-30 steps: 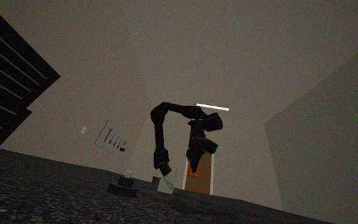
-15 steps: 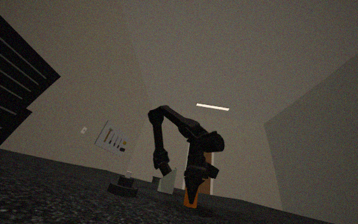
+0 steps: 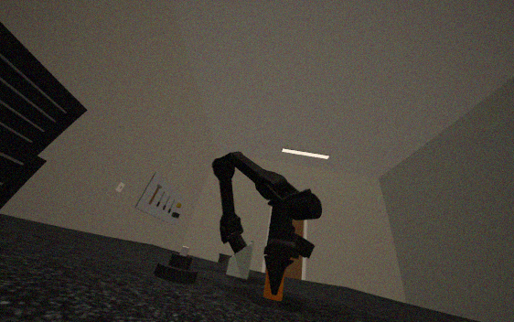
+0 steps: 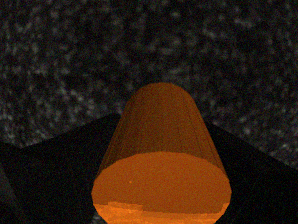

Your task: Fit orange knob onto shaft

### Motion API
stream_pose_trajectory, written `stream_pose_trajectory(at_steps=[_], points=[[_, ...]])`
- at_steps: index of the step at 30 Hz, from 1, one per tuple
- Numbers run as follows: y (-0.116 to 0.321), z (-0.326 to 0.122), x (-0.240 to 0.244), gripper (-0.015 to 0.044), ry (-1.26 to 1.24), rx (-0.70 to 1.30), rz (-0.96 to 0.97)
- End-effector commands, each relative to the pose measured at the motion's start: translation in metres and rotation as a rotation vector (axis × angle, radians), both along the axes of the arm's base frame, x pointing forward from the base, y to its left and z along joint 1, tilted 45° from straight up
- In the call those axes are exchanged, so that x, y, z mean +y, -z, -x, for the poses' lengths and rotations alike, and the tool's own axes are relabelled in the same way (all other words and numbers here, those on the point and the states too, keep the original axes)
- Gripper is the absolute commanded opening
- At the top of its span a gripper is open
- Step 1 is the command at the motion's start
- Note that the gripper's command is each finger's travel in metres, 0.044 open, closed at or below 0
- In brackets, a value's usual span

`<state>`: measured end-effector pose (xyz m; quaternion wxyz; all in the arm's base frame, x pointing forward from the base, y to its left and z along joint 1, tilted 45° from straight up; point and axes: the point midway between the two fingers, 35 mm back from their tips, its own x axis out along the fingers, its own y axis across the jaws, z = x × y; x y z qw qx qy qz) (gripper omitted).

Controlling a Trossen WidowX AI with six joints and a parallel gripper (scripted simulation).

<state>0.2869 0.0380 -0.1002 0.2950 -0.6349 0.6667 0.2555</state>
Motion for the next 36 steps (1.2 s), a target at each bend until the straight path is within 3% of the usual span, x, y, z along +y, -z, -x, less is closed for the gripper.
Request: stream_pose_trajectory(at_steps=[1, 14, 22, 36], points=[[0.000, 0.000, 0.000, 0.0240, 0.001, 0.000, 0.000], [0.000, 0.000, 0.000, 0.0240, 0.001, 0.000, 0.000], [-0.058, -0.001, 0.057, 0.0440, -0.008, -0.001, 0.000], [-0.046, -0.001, 0.046, 0.0440, -0.008, -0.001, 0.001]])
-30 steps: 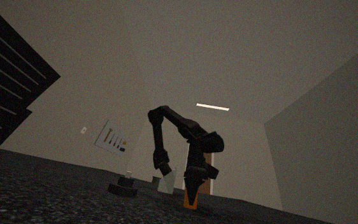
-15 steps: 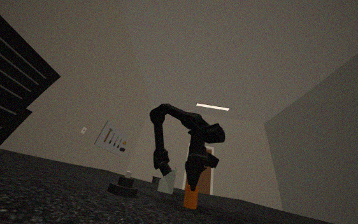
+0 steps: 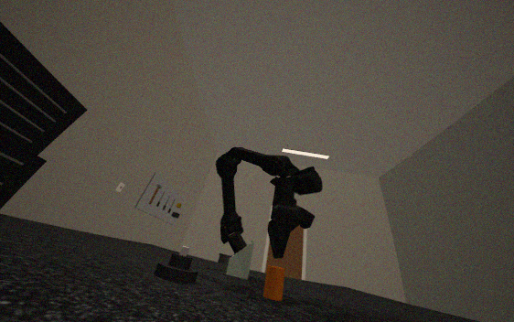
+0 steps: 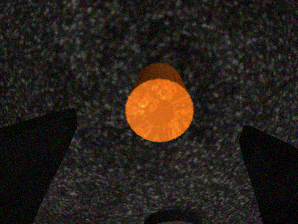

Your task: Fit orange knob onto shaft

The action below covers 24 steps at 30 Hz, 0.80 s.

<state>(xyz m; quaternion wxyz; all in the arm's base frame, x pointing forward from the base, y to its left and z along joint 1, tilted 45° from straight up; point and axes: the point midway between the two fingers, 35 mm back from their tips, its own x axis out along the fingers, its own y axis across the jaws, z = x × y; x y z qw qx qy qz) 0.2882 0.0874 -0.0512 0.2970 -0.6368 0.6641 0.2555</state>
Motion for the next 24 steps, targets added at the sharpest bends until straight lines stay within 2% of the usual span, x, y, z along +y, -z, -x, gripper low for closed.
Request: stream_pose_trajectory(at_steps=[1, 24], points=[[0.004, 0.001, -0.004, 0.0440, -0.003, 0.004, 0.003], [0.031, 0.000, -0.030, 0.0440, -0.003, 0.004, 0.003]])
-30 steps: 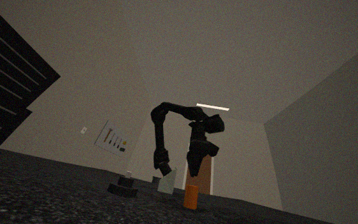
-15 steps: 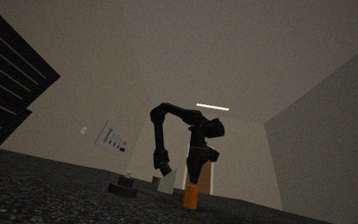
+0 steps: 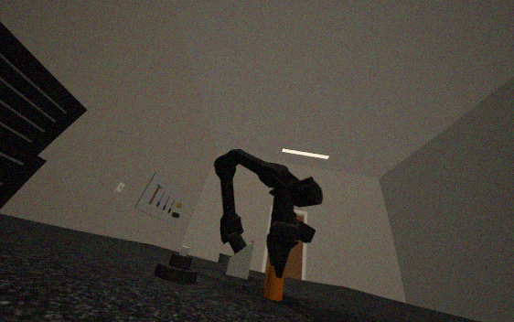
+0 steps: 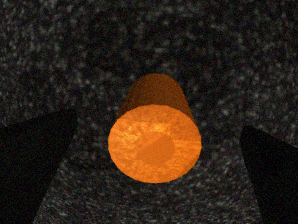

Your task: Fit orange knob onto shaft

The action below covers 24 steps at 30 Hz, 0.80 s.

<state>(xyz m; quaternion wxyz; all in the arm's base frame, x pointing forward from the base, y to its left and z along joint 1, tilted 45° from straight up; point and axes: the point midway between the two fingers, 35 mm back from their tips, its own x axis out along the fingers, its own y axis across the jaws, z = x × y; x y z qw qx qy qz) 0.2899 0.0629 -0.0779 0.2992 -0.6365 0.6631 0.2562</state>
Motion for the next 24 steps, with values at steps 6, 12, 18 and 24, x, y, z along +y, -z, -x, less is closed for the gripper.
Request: stream_pose_trajectory(at_steps=[6, 12, 18, 24], points=[[0.011, 0.002, -0.013, 0.0440, -0.003, 0.006, 0.008], [0.018, 0.003, -0.020, 0.0440, -0.003, 0.006, 0.009], [0.023, 0.003, -0.026, 0.0440, -0.003, 0.006, 0.011], [0.023, 0.003, -0.026, 0.0309, -0.003, 0.006, 0.011]])
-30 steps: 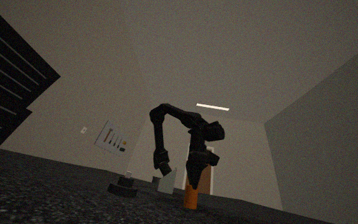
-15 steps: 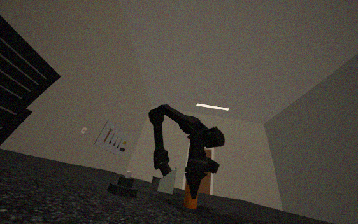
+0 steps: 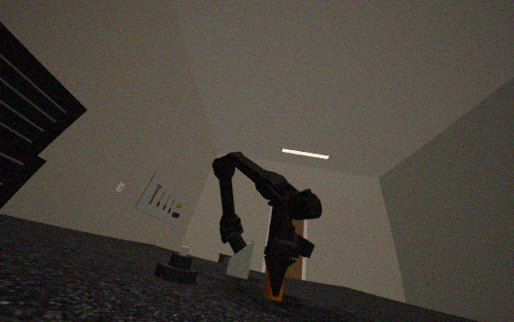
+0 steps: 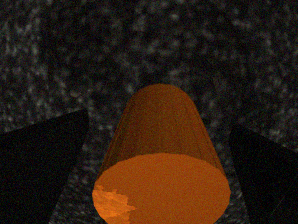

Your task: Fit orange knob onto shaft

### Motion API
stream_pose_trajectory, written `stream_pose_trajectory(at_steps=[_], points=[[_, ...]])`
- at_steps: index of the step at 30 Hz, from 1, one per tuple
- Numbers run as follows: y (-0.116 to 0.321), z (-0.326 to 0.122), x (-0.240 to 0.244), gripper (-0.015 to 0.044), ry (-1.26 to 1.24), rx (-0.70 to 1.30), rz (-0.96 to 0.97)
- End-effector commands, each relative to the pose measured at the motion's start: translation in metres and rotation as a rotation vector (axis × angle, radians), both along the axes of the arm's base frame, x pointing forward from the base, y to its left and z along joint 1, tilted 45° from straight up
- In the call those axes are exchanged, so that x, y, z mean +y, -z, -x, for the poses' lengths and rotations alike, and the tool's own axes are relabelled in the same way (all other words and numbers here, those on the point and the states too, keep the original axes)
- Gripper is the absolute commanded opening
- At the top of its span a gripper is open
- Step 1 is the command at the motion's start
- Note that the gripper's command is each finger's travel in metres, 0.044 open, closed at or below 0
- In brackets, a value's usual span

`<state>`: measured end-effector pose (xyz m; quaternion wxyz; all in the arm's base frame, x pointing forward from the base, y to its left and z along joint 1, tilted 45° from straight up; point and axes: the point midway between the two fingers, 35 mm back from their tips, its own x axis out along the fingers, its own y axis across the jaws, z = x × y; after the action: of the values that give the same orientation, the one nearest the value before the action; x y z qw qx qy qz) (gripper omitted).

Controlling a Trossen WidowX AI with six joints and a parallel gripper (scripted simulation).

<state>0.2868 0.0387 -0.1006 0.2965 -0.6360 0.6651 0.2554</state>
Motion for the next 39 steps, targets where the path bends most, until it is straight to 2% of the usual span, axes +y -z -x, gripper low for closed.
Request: stream_pose_trajectory(at_steps=[1, 5, 11, 16, 39], points=[[0.001, 0.000, -0.002, 0.0282, -0.005, 0.002, 0.005], [0.001, 0.000, -0.002, 0.0177, -0.005, 0.002, 0.005], [0.001, 0.000, -0.002, 0.0138, -0.005, 0.002, 0.005], [-0.004, -0.001, 0.004, 0.0006, -0.005, 0.002, 0.004], [-0.049, -0.010, 0.055, 0.0000, -0.007, 0.002, -0.004]])
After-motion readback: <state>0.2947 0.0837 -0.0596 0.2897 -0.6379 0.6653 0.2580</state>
